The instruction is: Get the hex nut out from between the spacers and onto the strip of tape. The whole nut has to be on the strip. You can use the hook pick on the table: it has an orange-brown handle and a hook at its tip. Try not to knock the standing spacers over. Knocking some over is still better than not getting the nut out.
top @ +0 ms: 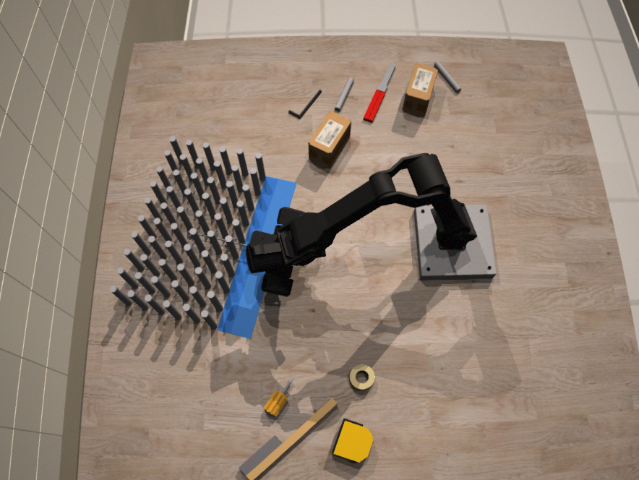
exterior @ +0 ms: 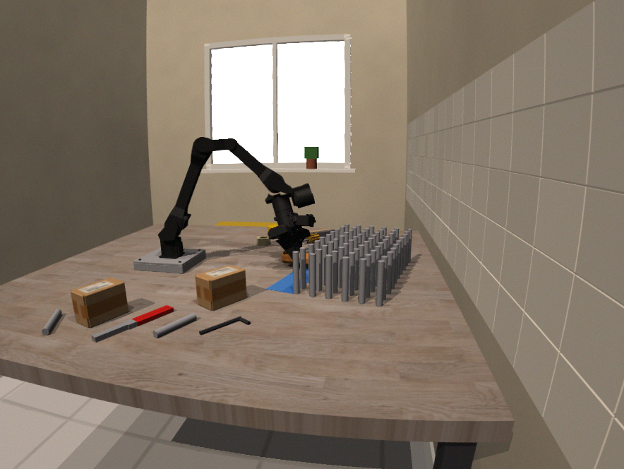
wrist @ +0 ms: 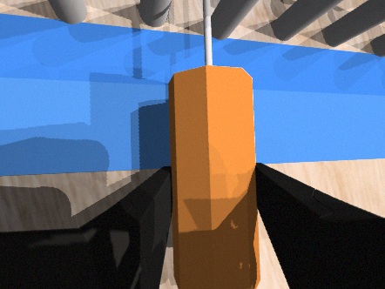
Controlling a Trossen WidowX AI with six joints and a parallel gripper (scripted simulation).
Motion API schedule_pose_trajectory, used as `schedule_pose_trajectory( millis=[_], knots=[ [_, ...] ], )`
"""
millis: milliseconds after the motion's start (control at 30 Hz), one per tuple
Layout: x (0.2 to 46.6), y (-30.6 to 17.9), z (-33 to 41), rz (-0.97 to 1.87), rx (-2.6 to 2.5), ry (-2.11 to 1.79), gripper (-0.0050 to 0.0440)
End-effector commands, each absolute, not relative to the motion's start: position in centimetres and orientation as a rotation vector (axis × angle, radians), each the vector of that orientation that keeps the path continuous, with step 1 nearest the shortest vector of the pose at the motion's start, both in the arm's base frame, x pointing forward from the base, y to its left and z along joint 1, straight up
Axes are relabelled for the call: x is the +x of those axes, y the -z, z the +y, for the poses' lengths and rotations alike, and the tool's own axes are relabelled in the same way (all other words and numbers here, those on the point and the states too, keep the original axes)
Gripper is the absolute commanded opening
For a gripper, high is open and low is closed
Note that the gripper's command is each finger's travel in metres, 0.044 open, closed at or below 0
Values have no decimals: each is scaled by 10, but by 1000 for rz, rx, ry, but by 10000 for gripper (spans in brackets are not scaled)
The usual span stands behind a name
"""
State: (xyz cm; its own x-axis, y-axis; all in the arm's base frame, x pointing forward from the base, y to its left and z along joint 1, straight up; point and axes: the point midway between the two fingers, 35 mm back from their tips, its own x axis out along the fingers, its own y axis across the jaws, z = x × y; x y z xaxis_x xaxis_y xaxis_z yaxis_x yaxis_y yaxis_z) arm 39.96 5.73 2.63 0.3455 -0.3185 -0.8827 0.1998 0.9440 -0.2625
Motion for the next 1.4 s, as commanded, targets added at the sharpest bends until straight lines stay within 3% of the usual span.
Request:
schedule_pose_trajectory(
  millis=[0,933,1367],
  knots=[
    [401,-43,60,1122,-92,336,-50],
    [393,-59,62,1108,-78,340,-50],
    [385,-42,62,1145,-99,341,-50]
  ],
)
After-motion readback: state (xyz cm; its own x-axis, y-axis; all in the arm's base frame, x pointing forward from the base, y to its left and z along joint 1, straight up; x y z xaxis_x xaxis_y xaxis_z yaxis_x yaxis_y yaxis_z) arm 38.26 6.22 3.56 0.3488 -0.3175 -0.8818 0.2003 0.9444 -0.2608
